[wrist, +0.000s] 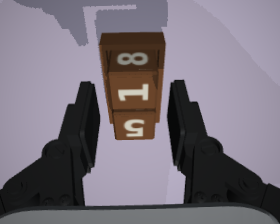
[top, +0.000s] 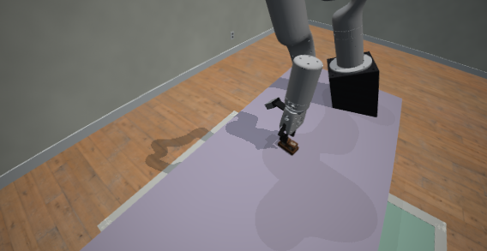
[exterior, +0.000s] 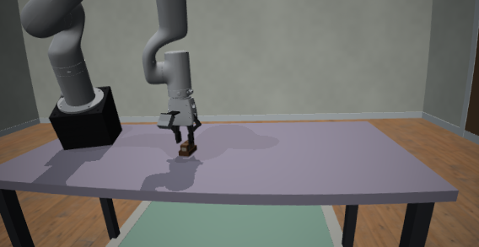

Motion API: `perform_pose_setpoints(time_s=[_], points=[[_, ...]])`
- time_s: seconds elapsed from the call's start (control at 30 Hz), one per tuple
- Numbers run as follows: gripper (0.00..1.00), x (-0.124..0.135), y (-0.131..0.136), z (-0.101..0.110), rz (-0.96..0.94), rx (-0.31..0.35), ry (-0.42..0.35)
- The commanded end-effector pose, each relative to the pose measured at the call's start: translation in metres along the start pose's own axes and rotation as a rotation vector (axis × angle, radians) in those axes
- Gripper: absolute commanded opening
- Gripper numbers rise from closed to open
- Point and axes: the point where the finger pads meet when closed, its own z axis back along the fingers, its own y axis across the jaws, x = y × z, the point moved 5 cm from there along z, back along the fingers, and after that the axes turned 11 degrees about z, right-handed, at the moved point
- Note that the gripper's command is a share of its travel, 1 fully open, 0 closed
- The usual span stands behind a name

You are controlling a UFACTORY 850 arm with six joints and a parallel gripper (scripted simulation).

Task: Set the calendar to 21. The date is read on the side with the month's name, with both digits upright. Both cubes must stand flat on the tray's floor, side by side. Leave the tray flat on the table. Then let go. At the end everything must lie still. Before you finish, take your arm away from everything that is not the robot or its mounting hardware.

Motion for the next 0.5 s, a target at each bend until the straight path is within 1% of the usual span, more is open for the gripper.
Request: perform_pose_setpoints(time_s=[0.0,0.07,0.47], points=[[0.47,0.000,-0.001,-0.003,0.000,-0.001,0.000],[0.47,0.000,-0.001,-0.003,0.000,-0.001,0.000],[0.47,0.000,-0.001,-0.021,0.000,-0.001,0.000]])
